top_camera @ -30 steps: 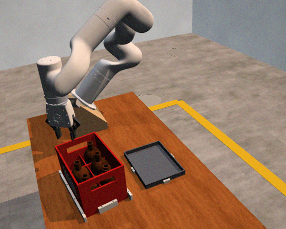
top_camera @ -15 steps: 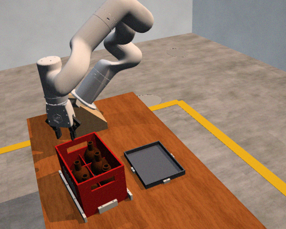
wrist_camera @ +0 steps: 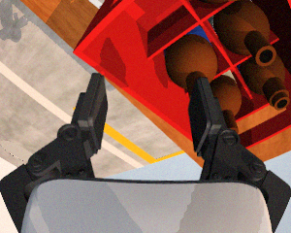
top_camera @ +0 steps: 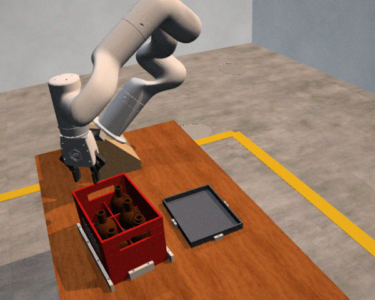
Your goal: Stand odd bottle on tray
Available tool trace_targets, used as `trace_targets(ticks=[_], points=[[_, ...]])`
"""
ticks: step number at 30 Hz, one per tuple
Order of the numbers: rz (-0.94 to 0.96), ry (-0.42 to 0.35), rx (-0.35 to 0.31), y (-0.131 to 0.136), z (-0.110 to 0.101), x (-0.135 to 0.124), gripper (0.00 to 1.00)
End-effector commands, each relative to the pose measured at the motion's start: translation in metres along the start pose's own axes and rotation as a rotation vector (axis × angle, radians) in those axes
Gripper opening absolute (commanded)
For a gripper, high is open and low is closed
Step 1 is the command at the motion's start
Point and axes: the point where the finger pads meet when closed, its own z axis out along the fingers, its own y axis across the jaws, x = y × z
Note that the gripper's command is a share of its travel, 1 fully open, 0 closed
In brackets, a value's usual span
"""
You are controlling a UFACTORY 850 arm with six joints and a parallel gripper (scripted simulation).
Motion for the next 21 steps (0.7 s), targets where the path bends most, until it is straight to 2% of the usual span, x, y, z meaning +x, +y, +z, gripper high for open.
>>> trace_targets(ticks=[1, 21], points=[[-0.001, -0.002, 0.000, 0.000, -0.001, -0.001, 0.65], [-0.001, -0.002, 0.000, 0.000, 0.015, -0.001, 0.65]])
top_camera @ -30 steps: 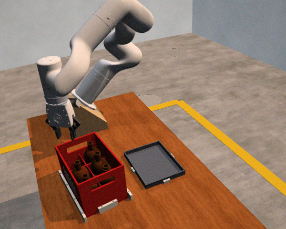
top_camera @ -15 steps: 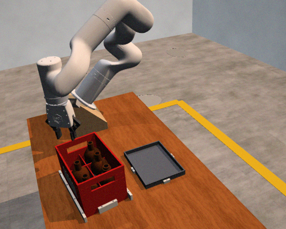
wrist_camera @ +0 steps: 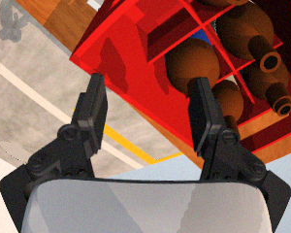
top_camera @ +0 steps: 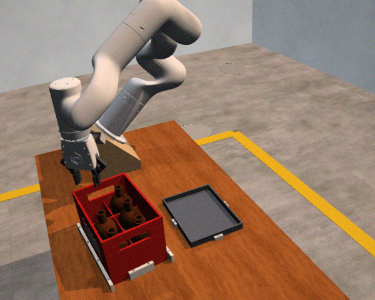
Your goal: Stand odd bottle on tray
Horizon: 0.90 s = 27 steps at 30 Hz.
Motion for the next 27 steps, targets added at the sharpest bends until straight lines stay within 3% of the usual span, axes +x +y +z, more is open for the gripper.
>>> trace_targets(ticks=[1, 27], points=[[-0.001, -0.002, 0.000, 0.000, 0.005, -0.001, 0.65], [-0.001, -0.002, 0.000, 0.000, 0.029, -0.001, 0.65]])
